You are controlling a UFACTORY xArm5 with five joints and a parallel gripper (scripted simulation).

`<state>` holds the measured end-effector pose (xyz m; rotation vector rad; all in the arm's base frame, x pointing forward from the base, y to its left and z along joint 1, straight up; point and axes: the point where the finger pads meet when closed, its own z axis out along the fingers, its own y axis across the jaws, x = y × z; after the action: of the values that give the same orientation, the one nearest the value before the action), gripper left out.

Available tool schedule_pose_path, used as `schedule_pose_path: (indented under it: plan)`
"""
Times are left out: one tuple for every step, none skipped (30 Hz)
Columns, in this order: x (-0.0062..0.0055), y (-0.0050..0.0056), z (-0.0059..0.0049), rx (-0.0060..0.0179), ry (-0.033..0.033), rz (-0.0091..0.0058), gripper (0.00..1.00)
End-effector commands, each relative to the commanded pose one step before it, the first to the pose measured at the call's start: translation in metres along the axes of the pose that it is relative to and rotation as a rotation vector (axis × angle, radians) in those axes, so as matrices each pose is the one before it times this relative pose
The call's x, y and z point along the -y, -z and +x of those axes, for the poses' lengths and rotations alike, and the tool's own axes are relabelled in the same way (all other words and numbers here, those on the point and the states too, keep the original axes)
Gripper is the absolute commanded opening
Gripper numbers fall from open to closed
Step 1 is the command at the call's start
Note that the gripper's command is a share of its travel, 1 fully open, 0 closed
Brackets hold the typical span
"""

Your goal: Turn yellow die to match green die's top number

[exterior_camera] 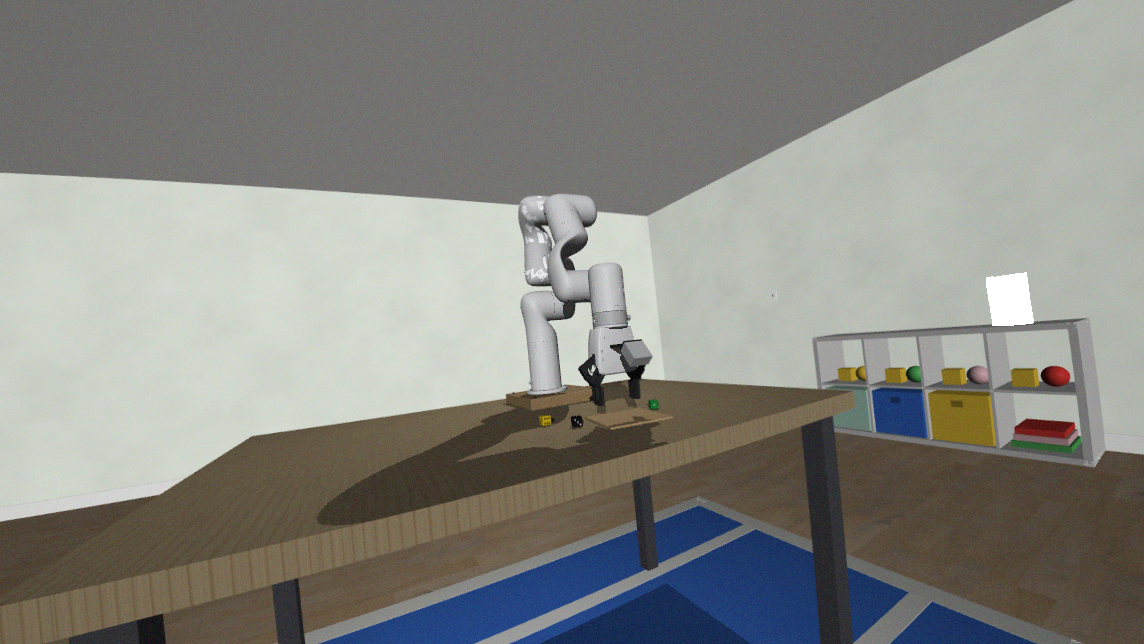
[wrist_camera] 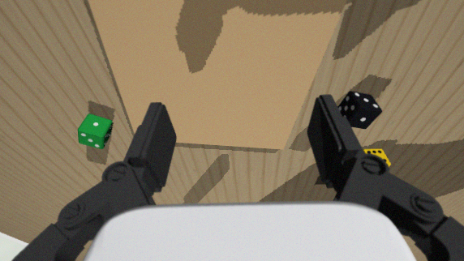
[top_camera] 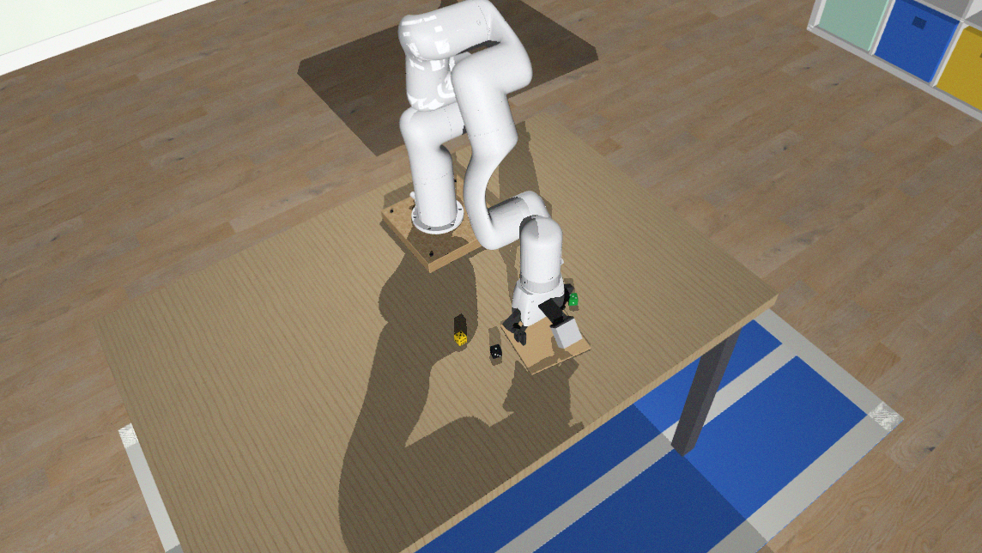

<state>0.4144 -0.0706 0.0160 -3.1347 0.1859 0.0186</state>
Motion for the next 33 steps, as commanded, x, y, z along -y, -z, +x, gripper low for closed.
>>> schedule_pose_path:
  plan:
    - [0.03034, 0.0017, 0.00066, -0.0054, -0.0036, -0.00072, 1.0]
    - [0.00869, -0.00002, -0.00054, 0.00005, 0.0, -0.00014, 1.0]
    - [0.00847, -0.00002, -0.00051, 0.00004, 0.0, -0.00014, 1.0]
    - [0.00818, -0.00002, -0.0005, 0.00003, 0.0, -0.00013, 1.0]
    - [0.00784, -0.00002, -0.00048, 0.00003, 0.0, -0.00013, 1.0]
    - [0.00744, -0.00001, -0.00047, 0.00002, 0.0, -0.00012, 1.0]
    - [0.00699, -0.00001, -0.00044, 0.00002, 0.0, -0.00012, 1.0]
    - [0.0065, -0.00001, -0.00038, 0.00001, 0.0, -0.00011, 1.0]
    - [0.00595, -0.00001, -0.00038, 0.00001, 0.0, -0.0001, 1.0]
    - [0.00538, -0.00001, -0.00033, 0.0, 0.0, -0.00009, 1.0]
    - [0.00478, -0.00001, -0.0003, 0.0, 0.0, -0.00008, 1.0]
    - [0.00416, -0.00001, -0.00025, 0.0, 0.0, -0.00007, 1.0]
    - [0.00353, -0.00001, -0.00024, 0.0, 0.0, -0.00006, 1.0]
    - [0.00292, 0.0, -0.00016, 0.0, 0.0, -0.00005, 1.0]
    - [0.00232, 0.0, -0.00014, 0.0, 0.0, -0.00004, 1.0]
    - [0.00175, 0.0, -0.00011, 0.0, 0.0, -0.00003, 1.0]
    - [0.0, 0.0, 0.0, 0.0, 0.0, 0.0, 1.0]
    - [0.0, 0.0, 0.0, 0.0, 0.0, 0.0, 1.0]
    - [0.00124, 0.0, -0.00008, 0.0, 0.0, -0.00002, 1.0]
    - [0.00079, 0.0, -0.00006, 0.0, 0.0, -0.00001, 1.0]
    - [0.00042, 0.0, -0.00003, 0.0, 0.0, -0.00001, 1.0]
    - [0.00016, 0.0, -0.00001, 0.0, 0.0, 0.0, 1.0]
    - [0.00002, 0.0, 0.0, 0.0, 0.0, 0.0, 1.0]
    - [0.0, 0.0, 0.0, 0.0, 0.0, 0.0, 1.0]
    - [0.0, 0.0, 0.0, 0.0, 0.0, 0.0, 1.0]
    - [0.0, 0.0, 0.0, 0.0, 0.0, 0.0, 1.0]
    - [0.0, 0.0, 0.0, 0.0, 0.0, 0.0, 1.0]
    - [0.0, 0.0, 0.0, 0.0, 0.0, 0.0, 1.0]
    - [0.0, 0.0, 0.0, 0.0, 0.0, 0.0, 1.0]
    - [0.0, 0.0, 0.0, 0.0, 0.0, 0.0, 1.0]
    - [0.0, 0.0, 0.0, 0.0, 0.0, 0.0, 1.0]
    - [0.0, 0.0, 0.0, 0.0, 0.0, 0.0, 1.0]
    - [0.0, 0.0, 0.0, 0.0, 0.0, 0.0, 1.0]
